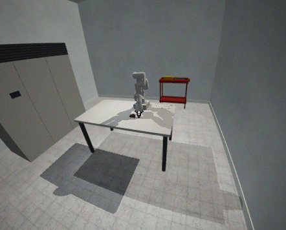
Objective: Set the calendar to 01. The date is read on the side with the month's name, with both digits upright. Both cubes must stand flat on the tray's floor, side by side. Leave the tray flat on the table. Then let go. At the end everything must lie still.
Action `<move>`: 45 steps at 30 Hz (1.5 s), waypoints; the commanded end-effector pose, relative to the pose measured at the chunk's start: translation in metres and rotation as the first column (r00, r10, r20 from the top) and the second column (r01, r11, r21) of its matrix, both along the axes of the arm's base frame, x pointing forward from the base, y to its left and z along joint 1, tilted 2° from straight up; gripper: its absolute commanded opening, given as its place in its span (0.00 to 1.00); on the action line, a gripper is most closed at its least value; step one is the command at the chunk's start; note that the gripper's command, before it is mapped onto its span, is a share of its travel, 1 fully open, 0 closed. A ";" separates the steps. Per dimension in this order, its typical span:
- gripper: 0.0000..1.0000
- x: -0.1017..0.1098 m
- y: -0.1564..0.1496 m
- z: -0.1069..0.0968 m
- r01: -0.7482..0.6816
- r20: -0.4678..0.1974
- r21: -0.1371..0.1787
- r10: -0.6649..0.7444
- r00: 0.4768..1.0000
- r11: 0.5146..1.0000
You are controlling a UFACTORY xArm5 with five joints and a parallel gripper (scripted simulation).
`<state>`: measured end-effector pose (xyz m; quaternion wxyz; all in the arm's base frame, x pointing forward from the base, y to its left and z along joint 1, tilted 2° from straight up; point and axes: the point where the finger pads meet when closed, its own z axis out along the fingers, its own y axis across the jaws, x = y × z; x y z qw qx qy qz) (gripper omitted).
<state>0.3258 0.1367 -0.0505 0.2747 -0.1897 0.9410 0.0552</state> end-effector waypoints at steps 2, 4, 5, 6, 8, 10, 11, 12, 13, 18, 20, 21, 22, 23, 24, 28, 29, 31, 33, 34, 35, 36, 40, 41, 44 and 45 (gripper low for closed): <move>0.27 0.001 0.000 0.005 0.000 0.003 0.001 0.000 1.000 1.000; 0.27 0.001 0.000 0.010 0.000 0.003 0.001 0.000 1.000 1.000; 0.27 0.001 0.000 0.012 0.000 0.003 0.001 0.000 1.000 1.000; 0.27 0.001 0.000 0.016 0.000 0.003 0.001 0.000 1.000 1.000; 0.27 0.001 0.000 0.023 0.000 0.003 0.001 0.000 1.000 1.000; 0.27 0.001 0.000 0.027 0.000 0.003 0.001 0.000 1.000 1.000; 0.27 0.001 0.000 0.027 0.000 0.003 0.001 0.000 1.000 1.000; 0.27 0.001 0.001 0.031 0.000 0.003 0.001 0.000 1.000 1.000; 0.27 0.002 0.001 0.036 0.000 0.003 0.001 0.000 1.000 1.000; 0.27 0.002 0.001 0.054 0.000 0.003 0.001 0.000 1.000 1.000; 0.27 0.003 0.001 0.060 0.000 0.003 0.001 0.000 1.000 1.000; 0.27 0.003 0.001 0.062 0.000 0.003 0.001 0.000 1.000 1.000; 0.27 0.003 0.001 0.064 0.000 0.003 0.001 0.000 1.000 1.000; 0.27 0.003 0.001 0.065 0.000 0.003 0.001 0.000 1.000 1.000; 0.27 0.003 0.001 0.066 0.000 0.003 0.001 0.000 1.000 1.000; 0.27 0.003 0.001 0.067 0.000 0.003 0.001 0.000 1.000 1.000; 0.27 0.003 0.001 0.067 0.000 0.003 0.001 0.000 1.000 1.000; 0.27 0.003 0.001 0.067 0.000 0.003 0.001 0.000 1.000 1.000; 0.27 0.003 0.001 0.067 0.000 0.003 0.001 0.000 1.000 1.000; 0.27 0.003 0.001 0.067 0.000 0.003 0.001 0.000 1.000 1.000; 0.27 0.003 0.001 0.067 0.000 0.003 0.001 0.000 1.000 1.000; 0.27 0.003 0.001 0.067 0.000 0.003 0.001 0.000 1.000 1.000; 0.27 0.004 0.002 0.067 0.000 -0.014 -0.006 0.000 1.000 1.000; 0.27 0.004 0.002 0.067 0.000 -0.027 -0.011 0.000 1.000 1.000; 0.27 0.005 0.002 0.067 -0.001 -0.057 -0.024 -0.001 0.998 1.000; 0.27 0.005 0.002 0.067 -0.001 -0.057 -0.024 -0.001 0.998 1.000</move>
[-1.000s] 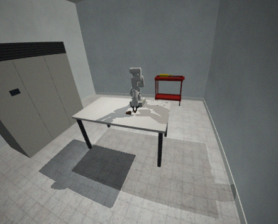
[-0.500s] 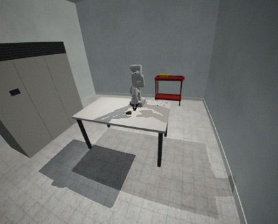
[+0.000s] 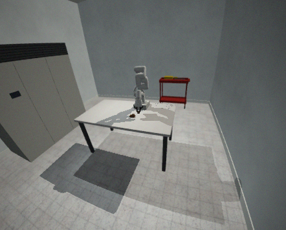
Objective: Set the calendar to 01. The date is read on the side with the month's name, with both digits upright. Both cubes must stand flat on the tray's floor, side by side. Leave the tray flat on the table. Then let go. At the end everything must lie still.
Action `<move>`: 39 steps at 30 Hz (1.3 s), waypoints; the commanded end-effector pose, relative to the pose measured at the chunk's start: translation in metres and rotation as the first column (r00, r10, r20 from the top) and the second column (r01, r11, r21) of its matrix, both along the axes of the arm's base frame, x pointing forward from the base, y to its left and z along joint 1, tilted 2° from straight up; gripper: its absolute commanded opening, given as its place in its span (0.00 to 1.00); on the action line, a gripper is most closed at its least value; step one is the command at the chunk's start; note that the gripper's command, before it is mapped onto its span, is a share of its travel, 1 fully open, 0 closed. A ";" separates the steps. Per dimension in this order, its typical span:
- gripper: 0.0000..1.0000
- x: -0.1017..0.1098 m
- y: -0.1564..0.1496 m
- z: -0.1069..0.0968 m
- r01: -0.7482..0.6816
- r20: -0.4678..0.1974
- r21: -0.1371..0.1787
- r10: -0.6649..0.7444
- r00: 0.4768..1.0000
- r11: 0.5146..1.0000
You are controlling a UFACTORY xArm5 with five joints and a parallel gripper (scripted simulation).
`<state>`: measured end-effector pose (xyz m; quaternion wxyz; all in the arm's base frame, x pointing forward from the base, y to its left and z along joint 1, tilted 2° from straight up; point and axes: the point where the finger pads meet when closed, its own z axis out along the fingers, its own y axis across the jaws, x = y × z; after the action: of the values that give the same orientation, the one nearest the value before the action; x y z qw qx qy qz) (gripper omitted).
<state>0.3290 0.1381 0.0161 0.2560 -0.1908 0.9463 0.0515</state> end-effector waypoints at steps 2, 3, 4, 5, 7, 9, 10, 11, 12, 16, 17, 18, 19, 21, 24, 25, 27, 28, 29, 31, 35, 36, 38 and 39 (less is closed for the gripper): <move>0.27 0.002 0.001 0.001 -0.001 -0.051 -0.021 -0.001 0.999 1.000; 0.27 0.002 0.001 0.002 -0.001 -0.063 -0.027 -0.001 0.998 1.000; 0.27 0.002 0.001 0.002 -0.001 -0.072 -0.030 -0.001 0.997 1.000; 0.27 0.002 0.001 0.003 -0.001 -0.078 -0.033 -0.001 0.997 0.999; 0.27 0.001 0.001 0.003 -0.001 -0.081 -0.034 -0.001 0.997 0.999; 0.27 0.002 0.001 0.003 -0.001 -0.084 -0.035 -0.002 0.996 0.999; 0.27 0.002 0.001 0.003 -0.002 -0.091 -0.038 -0.002 0.996 0.999; 0.27 0.002 0.001 0.002 -0.002 -0.102 -0.043 -0.002 0.995 0.999; 0.27 0.003 0.001 0.002 -0.003 -0.116 -0.049 -0.003 0.993 0.999; 0.27 0.004 0.002 0.003 -0.006 -0.166 -0.070 -0.006 0.986 0.998; 0.27 0.004 0.002 0.003 -0.006 -0.166 -0.070 -0.006 0.986 0.998; 0.27 0.004 0.002 0.004 -0.007 -0.180 -0.075 -0.007 0.984 0.997; 0.27 0.004 0.002 0.004 -0.008 -0.190 -0.080 -0.008 0.982 0.997; 0.27 0.004 0.002 0.005 -0.008 -0.200 -0.084 -0.009 0.980 0.996; 0.27 0.004 0.002 0.004 -0.009 -0.206 -0.086 -0.009 0.979 0.996; 0.27 0.005 0.002 0.004 -0.010 -0.216 -0.090 -0.010 0.976 0.996; 0.27 0.006 0.002 0.004 -0.013 -0.249 -0.104 -0.013 0.968 0.994; 0.27 0.006 0.003 0.004 -0.015 -0.269 -0.113 -0.016 0.963 0.994; 0.27 0.007 0.003 0.005 -0.018 -0.287 -0.120 -0.018 0.958 0.993; 0.27 0.007 0.003 0.005 -0.021 -0.311 -0.131 -0.021 0.950 0.991; 0.27 0.007 0.003 0.006 -0.022 -0.316 -0.133 -0.022 0.948 0.991; 0.27 0.007 0.003 0.006 -0.022 -0.317 -0.133 -0.022 0.948 0.991; 0.27 0.008 0.003 0.005 -0.024 -0.335 -0.140 -0.024 0.942 0.990; 0.27 0.008 0.003 0.005 -0.027 -0.352 -0.148 -0.027 0.936 0.989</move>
<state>0.3344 0.1403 0.0205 0.0830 -0.1969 0.9768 0.0167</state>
